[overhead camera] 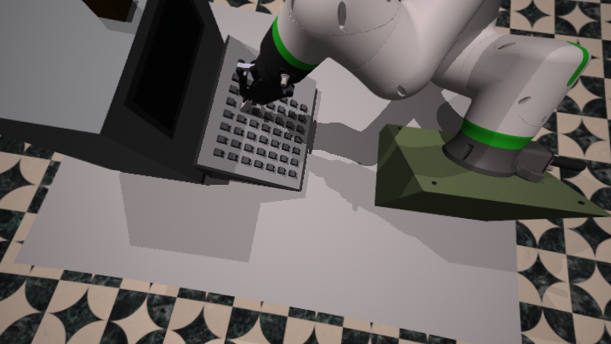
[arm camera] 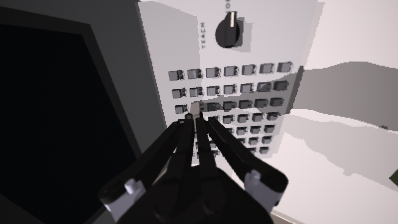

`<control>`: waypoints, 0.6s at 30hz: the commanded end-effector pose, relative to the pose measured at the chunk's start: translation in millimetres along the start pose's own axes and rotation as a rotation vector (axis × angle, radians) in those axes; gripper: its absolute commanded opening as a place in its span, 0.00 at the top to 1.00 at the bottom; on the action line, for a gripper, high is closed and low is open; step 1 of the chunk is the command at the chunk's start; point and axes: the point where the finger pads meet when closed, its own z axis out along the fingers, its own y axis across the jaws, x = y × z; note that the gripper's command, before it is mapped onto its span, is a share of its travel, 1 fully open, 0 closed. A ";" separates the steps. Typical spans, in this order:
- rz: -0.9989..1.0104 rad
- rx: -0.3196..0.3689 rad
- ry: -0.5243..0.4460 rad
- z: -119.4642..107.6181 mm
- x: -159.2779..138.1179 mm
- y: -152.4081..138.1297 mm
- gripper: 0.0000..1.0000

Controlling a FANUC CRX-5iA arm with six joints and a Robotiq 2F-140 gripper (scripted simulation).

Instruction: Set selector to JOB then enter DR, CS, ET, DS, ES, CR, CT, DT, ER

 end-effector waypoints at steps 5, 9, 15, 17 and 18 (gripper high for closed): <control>0.000 0.000 0.000 1.6 -0.1 -0.2 1.00; 0.000 0.000 0.000 2.3 -0.1 -0.2 1.00; 0.000 0.000 0.000 2.4 -0.1 -0.2 1.00; 0.000 0.000 0.000 2.4 -0.1 -0.2 1.00; 0.000 0.000 0.000 2.4 -0.1 -0.2 1.00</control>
